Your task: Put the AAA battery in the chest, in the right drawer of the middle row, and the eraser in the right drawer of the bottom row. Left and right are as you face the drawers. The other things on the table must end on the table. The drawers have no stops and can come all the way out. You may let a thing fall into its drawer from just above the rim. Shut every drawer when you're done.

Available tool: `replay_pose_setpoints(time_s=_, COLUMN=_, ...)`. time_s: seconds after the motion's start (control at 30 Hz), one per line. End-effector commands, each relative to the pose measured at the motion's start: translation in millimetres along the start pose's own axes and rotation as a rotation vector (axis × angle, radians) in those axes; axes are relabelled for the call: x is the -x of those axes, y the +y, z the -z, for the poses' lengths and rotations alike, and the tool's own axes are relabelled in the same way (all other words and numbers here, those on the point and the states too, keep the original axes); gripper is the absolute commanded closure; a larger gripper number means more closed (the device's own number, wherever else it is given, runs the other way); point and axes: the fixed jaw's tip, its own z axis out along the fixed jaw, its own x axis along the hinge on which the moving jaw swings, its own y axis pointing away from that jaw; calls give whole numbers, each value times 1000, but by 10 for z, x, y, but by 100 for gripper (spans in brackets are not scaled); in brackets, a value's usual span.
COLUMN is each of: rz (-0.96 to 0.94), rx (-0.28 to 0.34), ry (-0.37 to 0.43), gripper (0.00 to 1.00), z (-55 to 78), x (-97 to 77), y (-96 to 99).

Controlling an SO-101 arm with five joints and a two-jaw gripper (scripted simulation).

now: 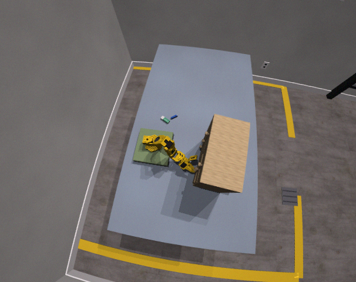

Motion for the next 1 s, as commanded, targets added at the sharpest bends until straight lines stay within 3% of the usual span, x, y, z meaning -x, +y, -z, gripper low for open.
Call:
replay_pose_setpoints(time_s=0.0, rz=7, rx=30, ry=16, gripper=100, z=63, x=-13, y=39)
replay_pose_setpoints(time_s=0.97, rz=4, rx=22, ry=27, gripper=100, z=127, x=-38, y=8)
